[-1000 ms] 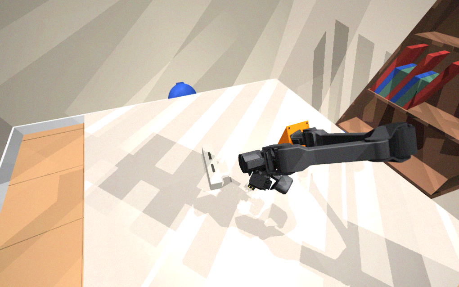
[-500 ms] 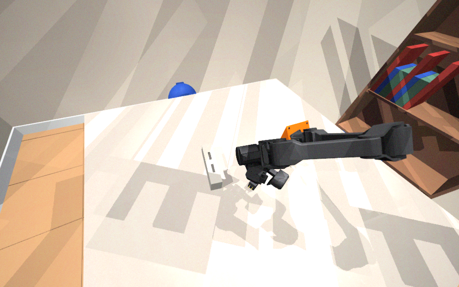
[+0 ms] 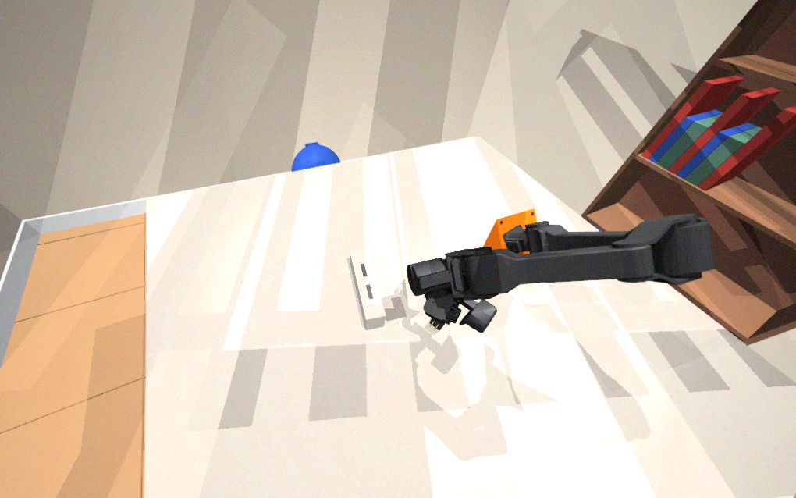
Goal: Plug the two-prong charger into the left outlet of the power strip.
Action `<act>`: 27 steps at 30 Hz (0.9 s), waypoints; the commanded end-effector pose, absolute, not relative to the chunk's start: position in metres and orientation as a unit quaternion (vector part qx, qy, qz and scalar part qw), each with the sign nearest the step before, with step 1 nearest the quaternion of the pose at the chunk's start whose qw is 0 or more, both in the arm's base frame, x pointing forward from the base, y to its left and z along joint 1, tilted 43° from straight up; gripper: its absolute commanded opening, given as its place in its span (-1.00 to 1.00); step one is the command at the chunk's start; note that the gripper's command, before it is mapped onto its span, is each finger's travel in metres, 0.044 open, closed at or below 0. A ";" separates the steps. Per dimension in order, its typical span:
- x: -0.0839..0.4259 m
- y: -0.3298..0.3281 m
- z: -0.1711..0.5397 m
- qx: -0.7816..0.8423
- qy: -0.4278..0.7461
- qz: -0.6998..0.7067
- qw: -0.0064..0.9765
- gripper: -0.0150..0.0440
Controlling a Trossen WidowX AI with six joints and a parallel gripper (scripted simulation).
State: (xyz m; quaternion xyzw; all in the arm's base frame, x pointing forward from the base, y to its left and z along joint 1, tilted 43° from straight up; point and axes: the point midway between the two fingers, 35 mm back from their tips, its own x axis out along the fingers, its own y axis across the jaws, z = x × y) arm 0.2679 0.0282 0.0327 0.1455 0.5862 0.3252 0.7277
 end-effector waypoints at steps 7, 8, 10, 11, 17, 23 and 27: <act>0.270 0.041 0.018 0.150 0.589 0.325 0.724 1.00; 0.270 0.042 0.017 0.150 0.589 0.325 0.724 1.00; 0.270 0.044 0.015 0.150 0.589 0.326 0.724 1.00; 0.270 0.045 0.013 0.151 0.589 0.326 0.724 1.00; 0.271 0.052 0.007 0.151 0.589 0.326 0.724 1.00; 0.272 0.055 0.004 0.151 0.589 0.326 0.724 1.00; 0.272 0.052 0.006 0.147 0.587 0.326 0.726 0.73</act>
